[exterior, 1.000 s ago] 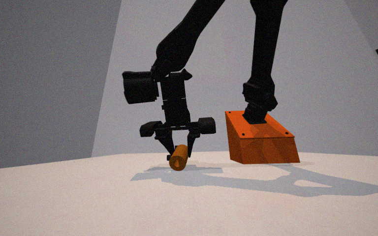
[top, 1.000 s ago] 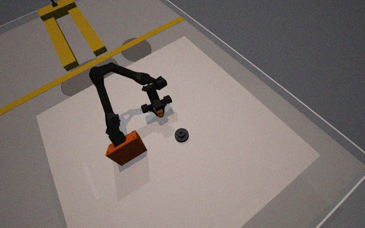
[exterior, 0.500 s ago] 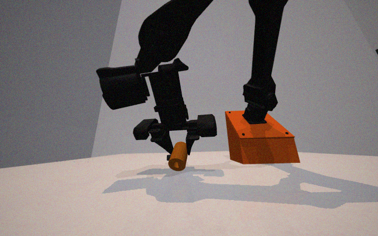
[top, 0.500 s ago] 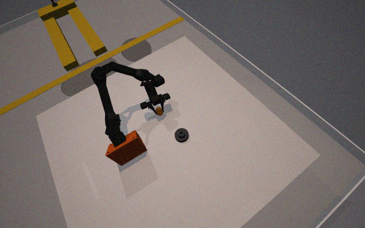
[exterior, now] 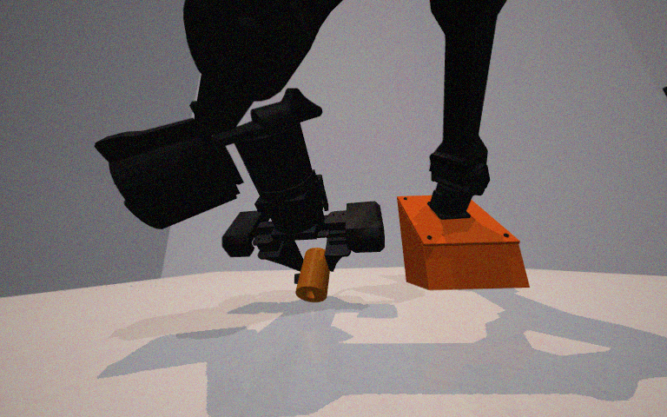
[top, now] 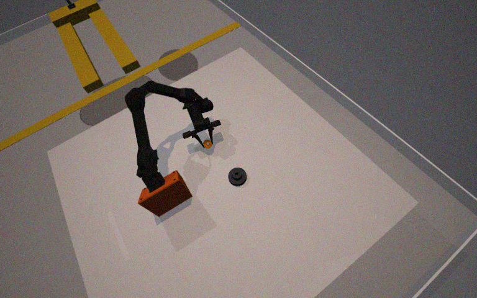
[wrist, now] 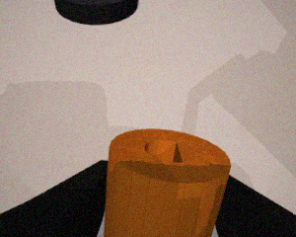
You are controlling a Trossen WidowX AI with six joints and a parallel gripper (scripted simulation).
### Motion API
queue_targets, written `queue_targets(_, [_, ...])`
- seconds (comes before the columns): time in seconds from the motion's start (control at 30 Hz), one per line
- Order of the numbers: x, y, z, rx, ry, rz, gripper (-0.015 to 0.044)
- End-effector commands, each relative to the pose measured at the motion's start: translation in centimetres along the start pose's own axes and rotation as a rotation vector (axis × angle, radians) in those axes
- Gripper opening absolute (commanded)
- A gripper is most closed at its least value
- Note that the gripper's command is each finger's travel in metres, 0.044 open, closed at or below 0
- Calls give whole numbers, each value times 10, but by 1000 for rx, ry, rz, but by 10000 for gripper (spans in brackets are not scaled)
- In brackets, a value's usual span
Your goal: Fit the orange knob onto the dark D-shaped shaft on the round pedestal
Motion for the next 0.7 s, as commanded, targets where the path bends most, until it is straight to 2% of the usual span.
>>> queue_targets(0.0, [5,1,-4,-11,-60,4,179])
queue_targets(0.4, [18,-1,-10,-26,-245,4,179])
queue_targets(0.57, [15,0,-12,-21,-176,4,179])
queue_targets(0.67, [15,-1,-10,-21,-210,4,258])
Point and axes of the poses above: the point midway between the two fingers, 35 mm back from their tips, its own z axis out along the fingers, its own y axis across the jaws, x = y × z, the point moved 2 cm from there along -z, back along the fingers, and after that the axes turned 5 degrees about z, right-handed, at the moved point
